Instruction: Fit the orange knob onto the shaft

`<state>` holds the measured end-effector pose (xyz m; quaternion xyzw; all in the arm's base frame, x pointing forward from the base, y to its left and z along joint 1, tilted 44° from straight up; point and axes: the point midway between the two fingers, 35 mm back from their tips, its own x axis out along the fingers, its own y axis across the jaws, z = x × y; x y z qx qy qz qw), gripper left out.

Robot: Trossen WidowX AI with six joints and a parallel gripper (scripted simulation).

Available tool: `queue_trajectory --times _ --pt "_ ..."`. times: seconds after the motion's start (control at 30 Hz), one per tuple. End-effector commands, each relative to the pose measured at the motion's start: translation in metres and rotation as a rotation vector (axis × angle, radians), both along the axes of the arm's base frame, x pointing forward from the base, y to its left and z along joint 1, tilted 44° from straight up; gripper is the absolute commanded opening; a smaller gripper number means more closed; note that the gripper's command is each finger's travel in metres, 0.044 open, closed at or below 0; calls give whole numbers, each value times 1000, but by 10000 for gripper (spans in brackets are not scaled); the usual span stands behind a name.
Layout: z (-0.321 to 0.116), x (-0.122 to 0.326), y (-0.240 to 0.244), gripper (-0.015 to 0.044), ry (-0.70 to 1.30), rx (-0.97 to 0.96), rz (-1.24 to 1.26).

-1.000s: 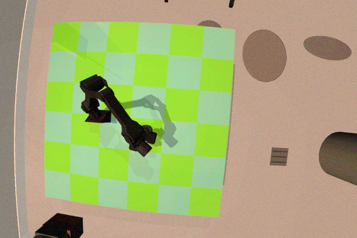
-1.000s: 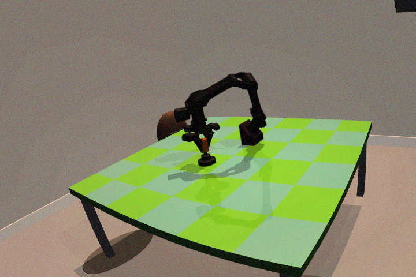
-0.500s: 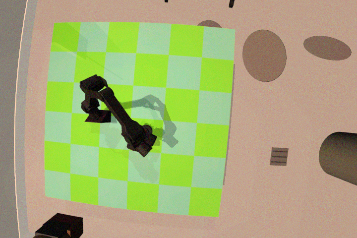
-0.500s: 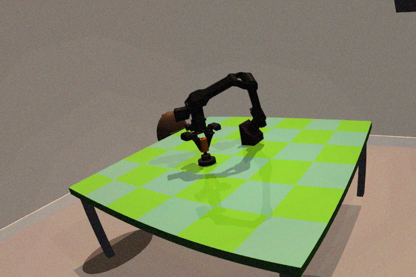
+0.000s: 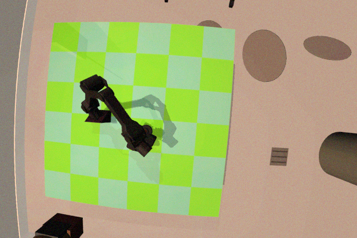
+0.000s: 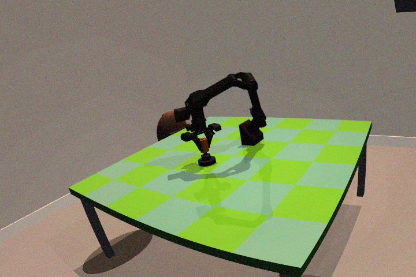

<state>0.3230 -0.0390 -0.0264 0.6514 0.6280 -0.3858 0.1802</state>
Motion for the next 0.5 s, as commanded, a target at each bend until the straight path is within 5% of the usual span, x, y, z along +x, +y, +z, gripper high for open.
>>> queue_trajectory --times 0.0,0.47 --pt "3 2 -1 0 -3 3 -6" --pt "2 1 -1 0 139 -14 -159"
